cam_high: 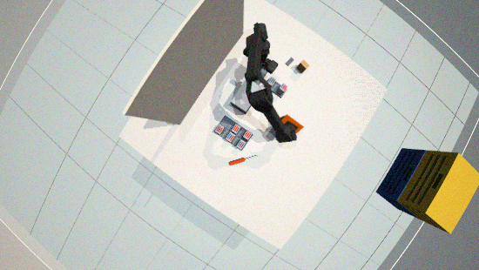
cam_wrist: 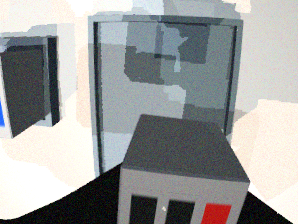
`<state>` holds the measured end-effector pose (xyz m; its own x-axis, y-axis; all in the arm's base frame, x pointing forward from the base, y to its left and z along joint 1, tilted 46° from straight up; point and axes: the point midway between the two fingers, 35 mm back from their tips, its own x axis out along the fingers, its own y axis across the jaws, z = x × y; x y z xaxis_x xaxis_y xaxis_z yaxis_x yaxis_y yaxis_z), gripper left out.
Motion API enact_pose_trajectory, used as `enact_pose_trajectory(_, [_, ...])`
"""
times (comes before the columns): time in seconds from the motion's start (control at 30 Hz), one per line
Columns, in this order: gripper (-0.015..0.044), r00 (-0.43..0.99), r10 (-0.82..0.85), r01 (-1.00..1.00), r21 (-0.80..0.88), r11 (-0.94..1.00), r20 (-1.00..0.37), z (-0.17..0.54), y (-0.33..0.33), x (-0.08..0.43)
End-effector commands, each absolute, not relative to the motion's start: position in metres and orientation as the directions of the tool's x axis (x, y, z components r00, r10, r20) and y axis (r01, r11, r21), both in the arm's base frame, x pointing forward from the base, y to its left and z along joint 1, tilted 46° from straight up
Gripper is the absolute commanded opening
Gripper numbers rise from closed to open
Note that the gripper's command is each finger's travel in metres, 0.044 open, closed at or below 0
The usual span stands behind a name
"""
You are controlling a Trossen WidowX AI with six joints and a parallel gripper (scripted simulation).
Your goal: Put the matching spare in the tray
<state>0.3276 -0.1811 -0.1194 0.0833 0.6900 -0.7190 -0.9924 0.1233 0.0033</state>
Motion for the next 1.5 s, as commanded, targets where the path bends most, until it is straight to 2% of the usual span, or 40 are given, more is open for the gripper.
enact_pose_trajectory(0.0, [0.0,0.085,0.693,-0.992,0.005,0.128,-0.716,-0.122,-0.178,0.327])
enact_pose_trajectory(1.47, [0.0,0.085,0.695,-0.992,0.005,0.127,-0.713,-0.144,-0.151,0.326])
